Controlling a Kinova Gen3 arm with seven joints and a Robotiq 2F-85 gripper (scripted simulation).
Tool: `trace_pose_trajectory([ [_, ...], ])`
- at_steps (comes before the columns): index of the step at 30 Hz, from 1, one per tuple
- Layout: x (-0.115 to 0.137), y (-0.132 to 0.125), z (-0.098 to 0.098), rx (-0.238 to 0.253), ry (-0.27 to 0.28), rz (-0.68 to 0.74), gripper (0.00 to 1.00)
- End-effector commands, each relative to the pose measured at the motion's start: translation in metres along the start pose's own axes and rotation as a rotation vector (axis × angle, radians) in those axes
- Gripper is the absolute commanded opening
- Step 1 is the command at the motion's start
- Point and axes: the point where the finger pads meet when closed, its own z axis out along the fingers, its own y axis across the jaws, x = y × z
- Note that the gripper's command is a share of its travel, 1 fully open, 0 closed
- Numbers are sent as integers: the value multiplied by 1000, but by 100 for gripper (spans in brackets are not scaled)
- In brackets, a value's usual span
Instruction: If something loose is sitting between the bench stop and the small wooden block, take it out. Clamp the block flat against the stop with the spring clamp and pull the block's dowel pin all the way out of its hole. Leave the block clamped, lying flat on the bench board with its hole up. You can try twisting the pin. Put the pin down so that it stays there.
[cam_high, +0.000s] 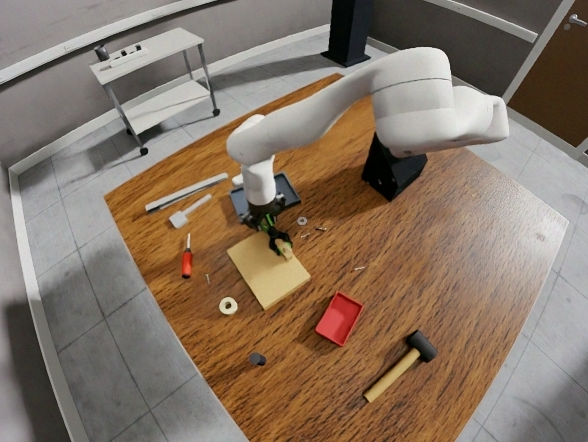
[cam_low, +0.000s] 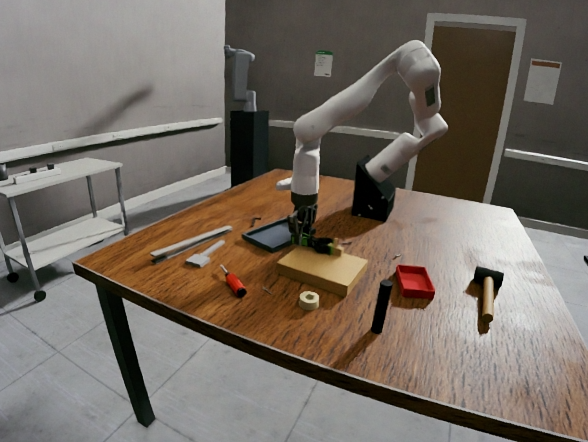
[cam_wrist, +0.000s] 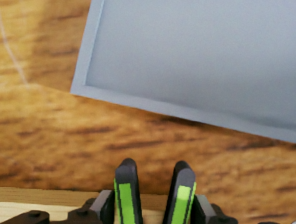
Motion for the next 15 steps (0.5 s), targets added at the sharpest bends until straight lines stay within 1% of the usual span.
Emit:
trace_pose_trajectory([
  [1, 0, -1, -1, 2, 1, 0, 54],
  [9, 0, -1, -3, 2, 1, 0, 54],
  [15, 0, -1, -8, 2, 1, 0, 54],
])
